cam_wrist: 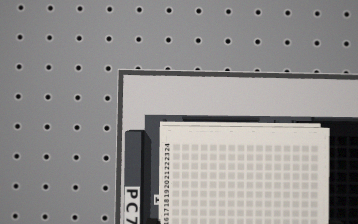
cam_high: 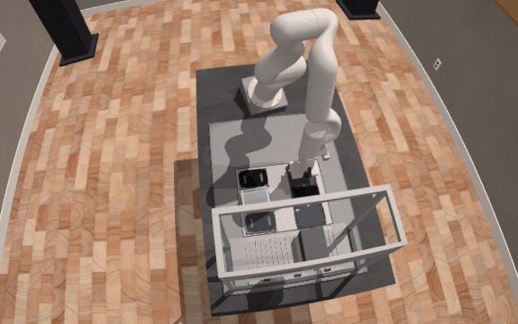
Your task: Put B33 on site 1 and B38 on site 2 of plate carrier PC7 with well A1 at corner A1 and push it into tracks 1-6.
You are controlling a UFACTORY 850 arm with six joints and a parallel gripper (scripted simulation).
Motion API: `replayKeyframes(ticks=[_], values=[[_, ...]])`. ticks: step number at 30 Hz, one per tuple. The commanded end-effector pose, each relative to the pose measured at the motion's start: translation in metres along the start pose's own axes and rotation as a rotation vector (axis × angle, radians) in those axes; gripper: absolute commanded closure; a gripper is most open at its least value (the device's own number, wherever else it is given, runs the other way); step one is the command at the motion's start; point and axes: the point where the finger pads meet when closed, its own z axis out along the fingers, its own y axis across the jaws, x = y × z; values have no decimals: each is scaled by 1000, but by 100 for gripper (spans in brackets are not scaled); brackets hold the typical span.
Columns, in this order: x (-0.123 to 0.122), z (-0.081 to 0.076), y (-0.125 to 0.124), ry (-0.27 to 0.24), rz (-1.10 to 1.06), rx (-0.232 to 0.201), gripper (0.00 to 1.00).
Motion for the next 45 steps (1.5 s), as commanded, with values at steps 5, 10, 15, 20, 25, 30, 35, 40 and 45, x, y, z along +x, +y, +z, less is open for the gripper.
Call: replayKeyframes(ticks=[5,10,15,20,25,30,35,40,45], values=[[0,13,1,-1,0,-1,100],[0,18,1,-1,0,-1,100],[0,26,1,-1,0,-1,100],[0,34,1,-1,0,-1,100],[0,41,1,-1,0,-1,100],[0,48,1,-1,0,-1,100],[0,56,1,-1,0,-1,100],[0,57,1,-1,0,-1,100],[0,57,1,-1,0,-1,100]])
